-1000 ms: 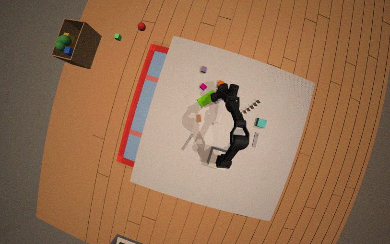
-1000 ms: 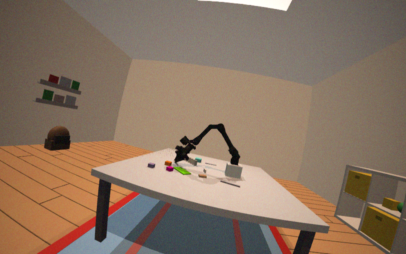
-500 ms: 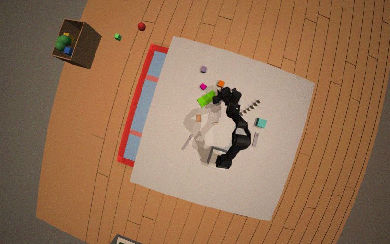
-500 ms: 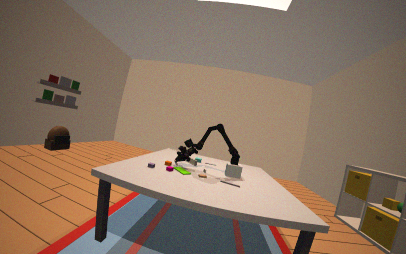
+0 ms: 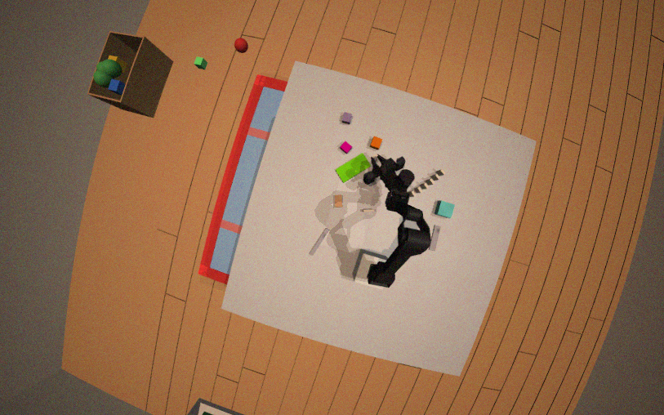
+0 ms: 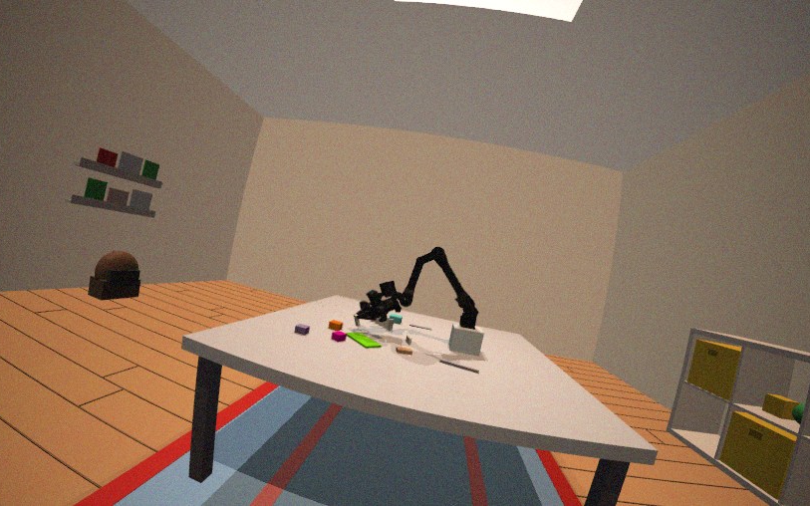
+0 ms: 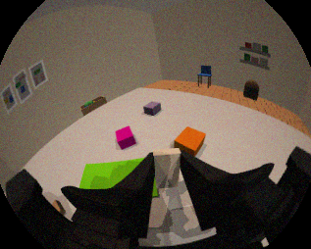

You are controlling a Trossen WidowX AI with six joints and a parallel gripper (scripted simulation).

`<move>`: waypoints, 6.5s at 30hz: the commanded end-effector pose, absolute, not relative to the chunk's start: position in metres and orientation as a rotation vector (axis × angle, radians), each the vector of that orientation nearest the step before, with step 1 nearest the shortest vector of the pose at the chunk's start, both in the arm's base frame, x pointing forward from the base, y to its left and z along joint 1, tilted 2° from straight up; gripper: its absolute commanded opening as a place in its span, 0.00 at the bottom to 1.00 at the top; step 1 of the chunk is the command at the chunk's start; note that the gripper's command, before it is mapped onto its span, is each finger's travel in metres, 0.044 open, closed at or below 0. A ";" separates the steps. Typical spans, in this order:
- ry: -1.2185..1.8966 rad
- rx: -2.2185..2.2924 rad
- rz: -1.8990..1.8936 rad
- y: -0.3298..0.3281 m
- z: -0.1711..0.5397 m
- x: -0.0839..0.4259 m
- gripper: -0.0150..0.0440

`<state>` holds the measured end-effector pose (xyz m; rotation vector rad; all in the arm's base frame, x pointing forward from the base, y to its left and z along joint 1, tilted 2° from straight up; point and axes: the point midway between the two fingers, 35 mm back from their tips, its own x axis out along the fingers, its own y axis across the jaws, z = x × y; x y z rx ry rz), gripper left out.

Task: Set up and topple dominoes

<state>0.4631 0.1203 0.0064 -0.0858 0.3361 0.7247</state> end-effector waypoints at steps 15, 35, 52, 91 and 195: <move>0.096 -0.069 0.806 0.110 0.032 0.411 0.44; 0.038 -0.077 0.827 0.108 0.041 0.395 0.44; 0.095 -0.101 0.848 0.111 -0.014 0.404 0.44; 0.113 -0.104 0.847 0.112 0.022 0.403 1.00; 1.372 -0.699 0.604 0.130 0.023 0.430 0.44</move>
